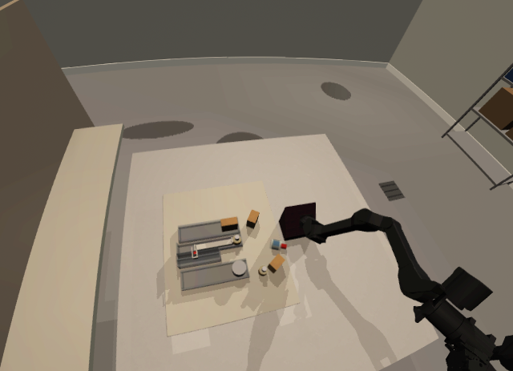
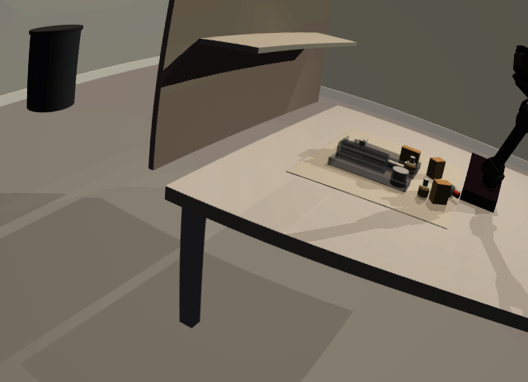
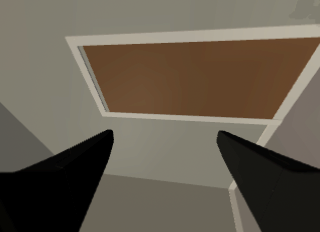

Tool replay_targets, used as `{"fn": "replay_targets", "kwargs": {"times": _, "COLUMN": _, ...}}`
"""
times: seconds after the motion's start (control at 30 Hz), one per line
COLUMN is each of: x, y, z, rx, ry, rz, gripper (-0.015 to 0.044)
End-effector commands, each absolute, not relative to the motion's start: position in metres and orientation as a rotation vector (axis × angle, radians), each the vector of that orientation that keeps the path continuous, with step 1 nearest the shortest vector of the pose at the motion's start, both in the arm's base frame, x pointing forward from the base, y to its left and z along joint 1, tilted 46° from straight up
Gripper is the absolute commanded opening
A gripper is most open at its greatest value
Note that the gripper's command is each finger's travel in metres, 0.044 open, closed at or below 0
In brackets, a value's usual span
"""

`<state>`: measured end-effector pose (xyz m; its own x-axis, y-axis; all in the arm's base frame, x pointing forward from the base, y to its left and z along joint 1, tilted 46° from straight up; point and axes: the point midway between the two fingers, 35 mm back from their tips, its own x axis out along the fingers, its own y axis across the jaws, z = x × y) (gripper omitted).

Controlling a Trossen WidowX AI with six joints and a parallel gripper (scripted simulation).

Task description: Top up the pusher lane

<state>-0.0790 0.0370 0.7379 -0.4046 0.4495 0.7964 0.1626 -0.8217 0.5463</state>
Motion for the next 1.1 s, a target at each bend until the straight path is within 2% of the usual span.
{"fn": "replay_targets", "kwargs": {"times": 0.0, "x": -0.078, "y": 0.04, "z": 0.737, "rx": 1.598, "ry": 0.841, "rz": 2.333, "gripper": 0.0426}}
{"fn": "replay_targets", "kwargs": {"times": 0.03, "x": -0.073, "y": 0.047, "z": 0.736, "rx": 1.597, "ry": 0.83, "rz": 2.303, "gripper": 0.044}}
{"fn": "replay_targets", "kwargs": {"times": 0.3, "x": 0.008, "y": 0.149, "z": 0.694, "rx": 1.507, "ry": 0.699, "rz": 1.871, "gripper": 0.044}}
{"fn": "replay_targets", "kwargs": {"times": 0.57, "x": 0.105, "y": 0.217, "z": 0.616, "rx": 1.316, "ry": 0.659, "rz": 1.473, "gripper": 0.044}}
{"fn": "replay_targets", "kwargs": {"times": 0.8, "x": 0.186, "y": 0.239, "z": 0.526, "rx": 1.109, "ry": 0.699, "rz": 1.171, "gripper": 0.044}}
{"fn": "replay_targets", "kwargs": {"times": 1.07, "x": 0.256, "y": 0.224, "z": 0.408, "rx": 0.864, "ry": 0.83, "rz": 0.891, "gripper": 0.044}}
